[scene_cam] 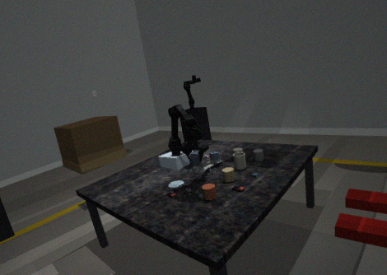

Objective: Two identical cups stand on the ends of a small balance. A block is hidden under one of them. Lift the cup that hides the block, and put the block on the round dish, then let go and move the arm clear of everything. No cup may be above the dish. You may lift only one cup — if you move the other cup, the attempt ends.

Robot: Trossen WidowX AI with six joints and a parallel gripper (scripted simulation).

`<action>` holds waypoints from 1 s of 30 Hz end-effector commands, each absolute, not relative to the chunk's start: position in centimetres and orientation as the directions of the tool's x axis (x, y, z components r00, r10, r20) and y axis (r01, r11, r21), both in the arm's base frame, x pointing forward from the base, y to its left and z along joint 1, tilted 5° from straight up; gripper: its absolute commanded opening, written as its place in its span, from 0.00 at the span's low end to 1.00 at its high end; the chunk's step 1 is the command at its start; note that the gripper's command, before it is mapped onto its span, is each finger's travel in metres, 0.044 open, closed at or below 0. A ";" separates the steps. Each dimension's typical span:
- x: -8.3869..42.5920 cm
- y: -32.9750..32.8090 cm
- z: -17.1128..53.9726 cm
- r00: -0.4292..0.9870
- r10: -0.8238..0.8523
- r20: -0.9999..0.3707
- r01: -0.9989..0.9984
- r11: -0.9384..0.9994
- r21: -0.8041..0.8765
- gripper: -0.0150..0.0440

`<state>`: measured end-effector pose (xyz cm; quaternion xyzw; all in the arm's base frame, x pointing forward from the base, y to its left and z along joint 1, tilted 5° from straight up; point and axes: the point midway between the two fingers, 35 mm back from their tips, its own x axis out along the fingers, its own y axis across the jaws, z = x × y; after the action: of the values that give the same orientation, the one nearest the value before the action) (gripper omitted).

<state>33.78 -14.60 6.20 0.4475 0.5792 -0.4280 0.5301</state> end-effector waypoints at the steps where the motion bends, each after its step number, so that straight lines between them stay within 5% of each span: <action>1: 33.9 -14.8 7.4 -0.023 0.054 -0.998 0.972 0.235 -0.010 0.25; 30: 33.5 -14.6 9.4 -0.036 0.064 -0.997 0.972 0.233 -0.020 0.25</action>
<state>33.48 -14.60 9.46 0.4478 0.5784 -0.4278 0.5310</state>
